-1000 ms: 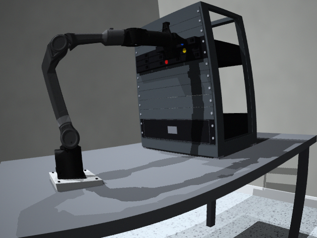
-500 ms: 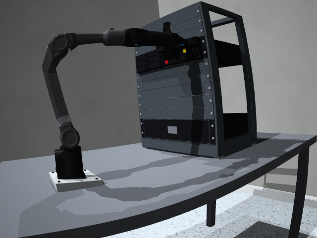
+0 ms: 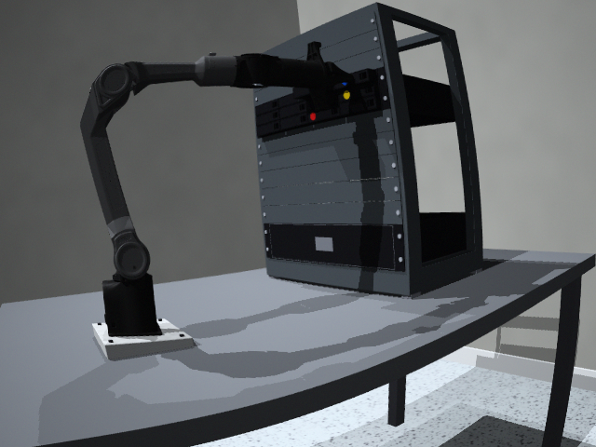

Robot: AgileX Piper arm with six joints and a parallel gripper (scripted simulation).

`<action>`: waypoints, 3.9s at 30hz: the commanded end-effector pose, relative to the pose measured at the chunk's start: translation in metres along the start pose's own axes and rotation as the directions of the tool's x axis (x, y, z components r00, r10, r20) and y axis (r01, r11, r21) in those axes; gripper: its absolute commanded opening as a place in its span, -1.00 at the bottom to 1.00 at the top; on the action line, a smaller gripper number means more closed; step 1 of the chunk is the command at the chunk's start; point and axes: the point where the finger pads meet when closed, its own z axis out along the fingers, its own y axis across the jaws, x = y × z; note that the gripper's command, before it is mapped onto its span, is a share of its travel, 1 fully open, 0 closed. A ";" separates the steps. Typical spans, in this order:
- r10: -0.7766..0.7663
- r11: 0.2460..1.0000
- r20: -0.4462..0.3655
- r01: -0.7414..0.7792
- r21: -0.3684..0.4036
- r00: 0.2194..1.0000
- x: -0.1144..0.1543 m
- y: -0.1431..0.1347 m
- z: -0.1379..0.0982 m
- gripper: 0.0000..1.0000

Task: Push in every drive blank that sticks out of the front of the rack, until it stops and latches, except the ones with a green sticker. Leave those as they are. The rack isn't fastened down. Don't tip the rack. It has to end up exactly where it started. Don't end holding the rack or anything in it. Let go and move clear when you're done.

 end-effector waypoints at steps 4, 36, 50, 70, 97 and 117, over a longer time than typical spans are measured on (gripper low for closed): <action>0.001 1.000 0.002 -0.001 -0.011 1.000 0.000 0.006 0.004 -1.00; 0.001 1.000 0.002 -0.001 -0.011 1.000 0.000 0.008 0.010 -1.00; 0.001 1.000 0.002 -0.001 -0.011 1.000 0.000 0.008 0.012 -1.00; 0.001 1.000 0.002 -0.001 -0.011 1.000 0.000 0.008 0.016 -1.00; 0.001 1.000 0.002 -0.001 -0.011 1.000 0.000 0.007 -0.093 -1.00; 0.001 1.000 0.002 -0.001 -0.011 1.000 0.000 0.007 -0.095 -1.00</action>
